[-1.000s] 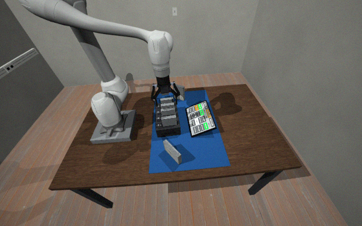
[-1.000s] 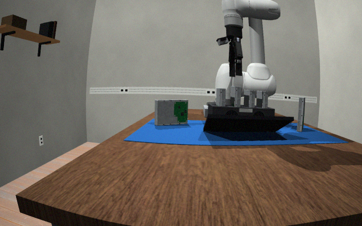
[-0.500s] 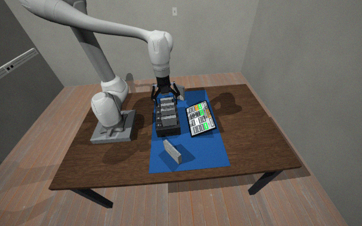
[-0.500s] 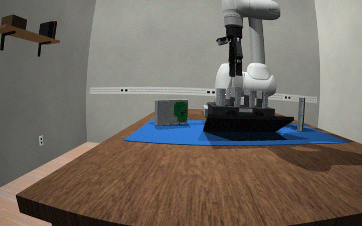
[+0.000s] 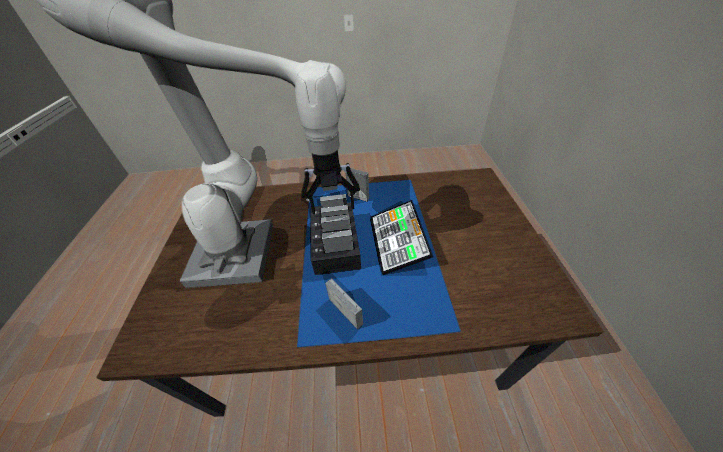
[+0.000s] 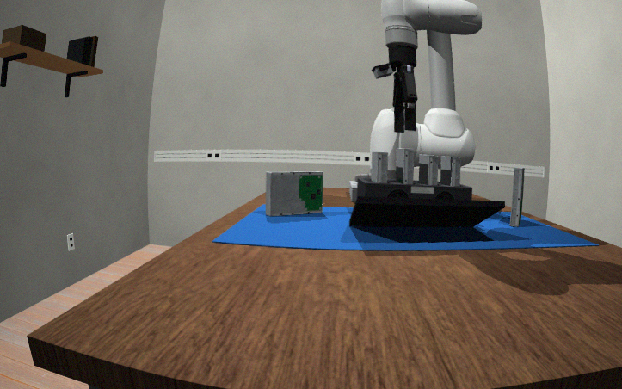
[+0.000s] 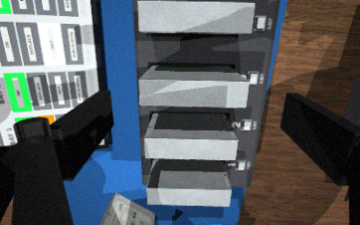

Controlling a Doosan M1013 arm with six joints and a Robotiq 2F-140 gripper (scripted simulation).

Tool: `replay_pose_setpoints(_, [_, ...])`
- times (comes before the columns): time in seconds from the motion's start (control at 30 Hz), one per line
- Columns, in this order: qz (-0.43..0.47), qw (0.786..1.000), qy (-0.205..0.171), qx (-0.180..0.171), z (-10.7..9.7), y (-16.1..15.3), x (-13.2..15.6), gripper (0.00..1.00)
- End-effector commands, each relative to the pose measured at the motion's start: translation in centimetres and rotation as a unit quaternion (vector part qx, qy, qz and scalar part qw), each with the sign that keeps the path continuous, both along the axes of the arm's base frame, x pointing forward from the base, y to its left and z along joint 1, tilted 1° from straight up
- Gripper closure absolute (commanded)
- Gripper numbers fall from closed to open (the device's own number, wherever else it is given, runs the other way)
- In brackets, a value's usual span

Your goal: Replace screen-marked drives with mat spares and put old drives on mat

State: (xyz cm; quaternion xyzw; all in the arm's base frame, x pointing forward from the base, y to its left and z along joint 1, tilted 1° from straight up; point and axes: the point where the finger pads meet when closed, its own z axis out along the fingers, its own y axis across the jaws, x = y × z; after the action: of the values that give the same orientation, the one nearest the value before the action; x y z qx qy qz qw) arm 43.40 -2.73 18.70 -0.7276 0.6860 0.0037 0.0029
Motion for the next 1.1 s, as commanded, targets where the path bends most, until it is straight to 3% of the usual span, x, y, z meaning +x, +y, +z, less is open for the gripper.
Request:
replay_pose_setpoints(0.0, [-0.001,1.0,0.0,0.0,0.0,0.0,0.0,0.11])
replay_pose_setpoints(1.07, [-0.004,1.0,0.0,0.0,-1.6,0.1,0.1,0.11])
